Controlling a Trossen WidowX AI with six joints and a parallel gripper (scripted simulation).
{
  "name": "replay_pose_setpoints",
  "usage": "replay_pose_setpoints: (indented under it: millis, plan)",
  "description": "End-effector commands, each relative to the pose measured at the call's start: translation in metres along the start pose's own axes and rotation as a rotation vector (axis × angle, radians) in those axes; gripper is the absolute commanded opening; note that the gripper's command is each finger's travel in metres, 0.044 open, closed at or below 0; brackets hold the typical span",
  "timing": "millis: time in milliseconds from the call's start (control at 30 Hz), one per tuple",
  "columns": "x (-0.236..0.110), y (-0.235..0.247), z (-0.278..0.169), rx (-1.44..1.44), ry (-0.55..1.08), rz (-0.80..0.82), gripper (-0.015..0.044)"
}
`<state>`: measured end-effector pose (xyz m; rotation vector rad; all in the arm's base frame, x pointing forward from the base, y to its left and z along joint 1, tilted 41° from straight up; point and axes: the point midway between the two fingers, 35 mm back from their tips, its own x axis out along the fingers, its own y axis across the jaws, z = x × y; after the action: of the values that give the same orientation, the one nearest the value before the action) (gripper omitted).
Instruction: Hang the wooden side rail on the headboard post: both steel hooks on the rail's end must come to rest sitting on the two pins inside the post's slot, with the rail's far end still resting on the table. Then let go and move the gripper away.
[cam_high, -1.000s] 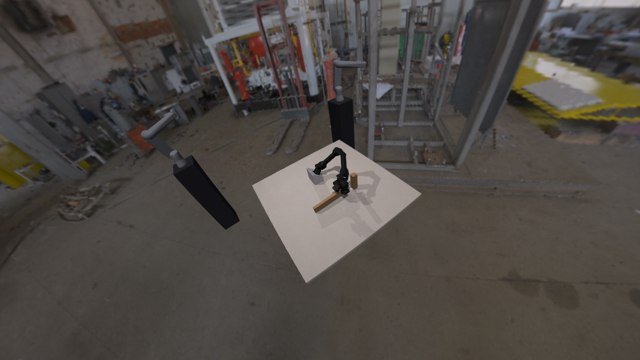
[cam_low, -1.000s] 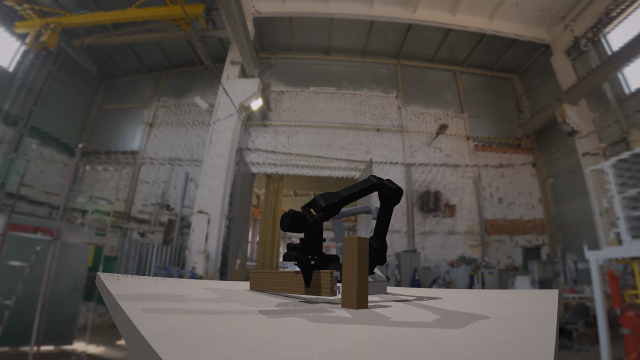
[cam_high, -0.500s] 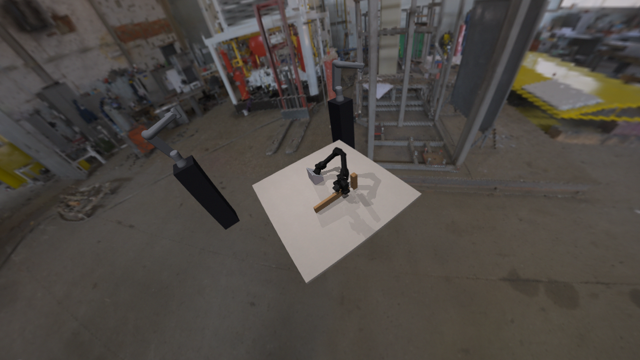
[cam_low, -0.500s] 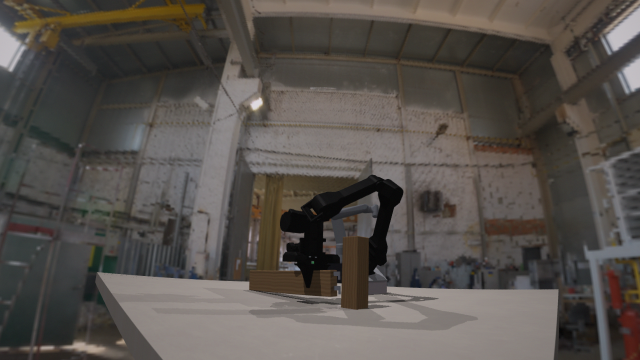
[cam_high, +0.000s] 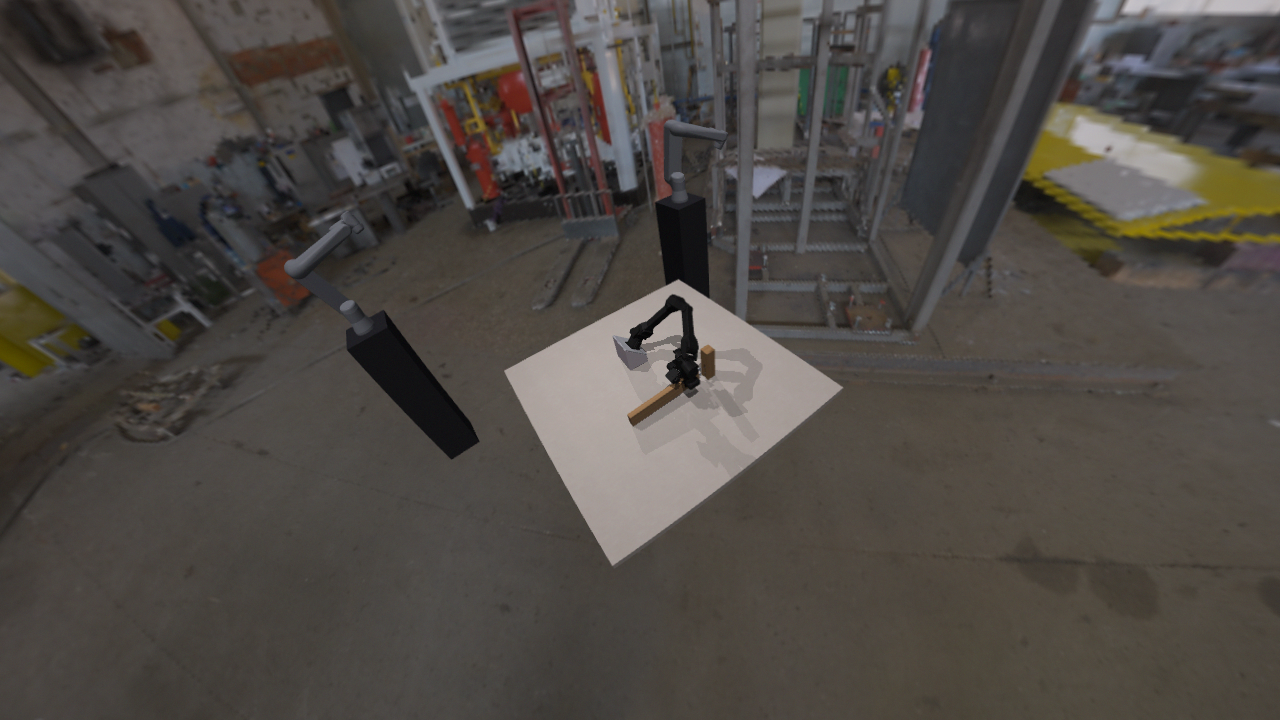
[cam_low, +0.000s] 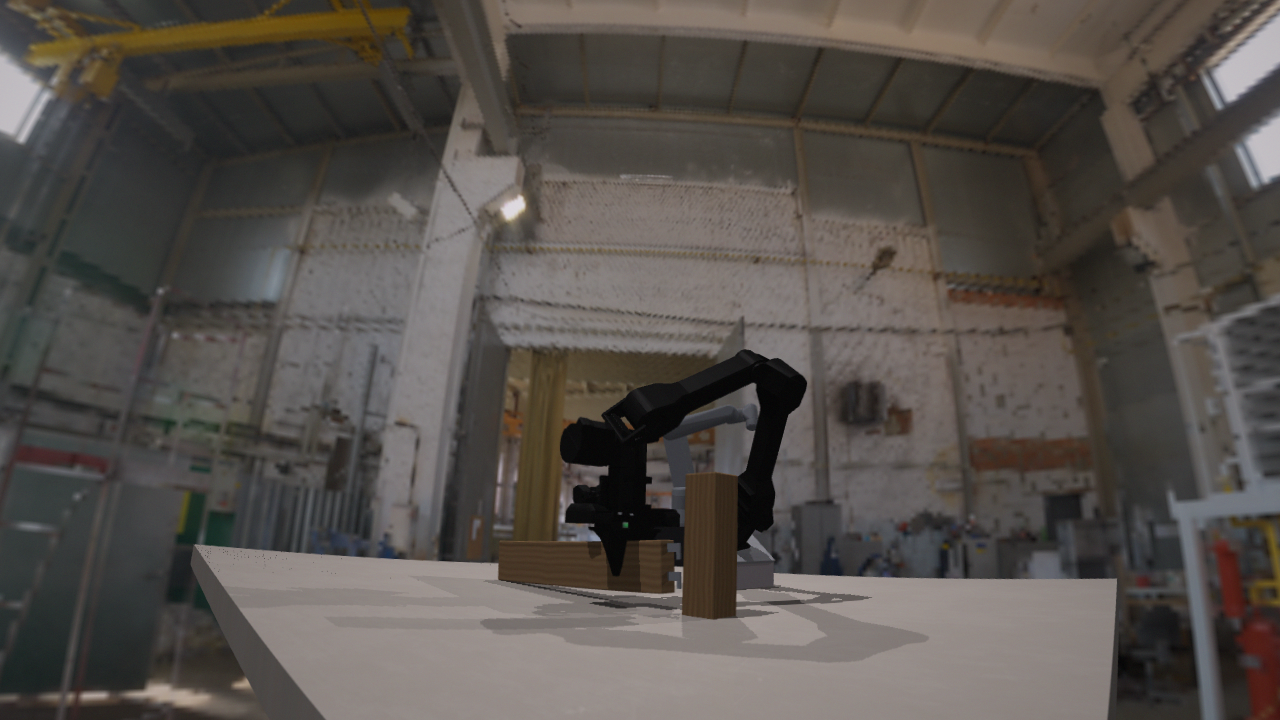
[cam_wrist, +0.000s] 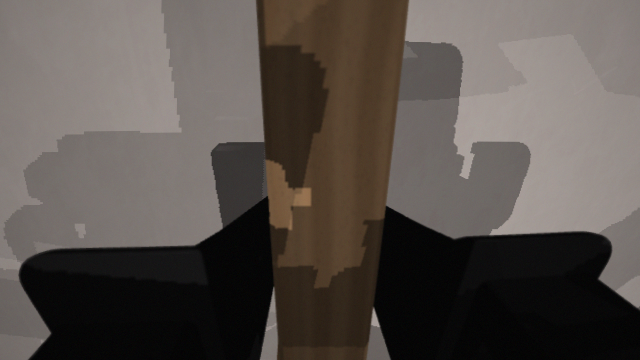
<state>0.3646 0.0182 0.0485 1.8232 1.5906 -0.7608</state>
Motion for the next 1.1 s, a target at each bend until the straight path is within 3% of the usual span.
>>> replay_pose_setpoints:
  millis: [0,1067]
  plan:
    - [-0.0025,0.0018,-0.0006,0.0,-0.003,0.01,0.0]
    - [-0.0035,0.0013,-0.0042,0.0,-0.003,0.01,0.0]
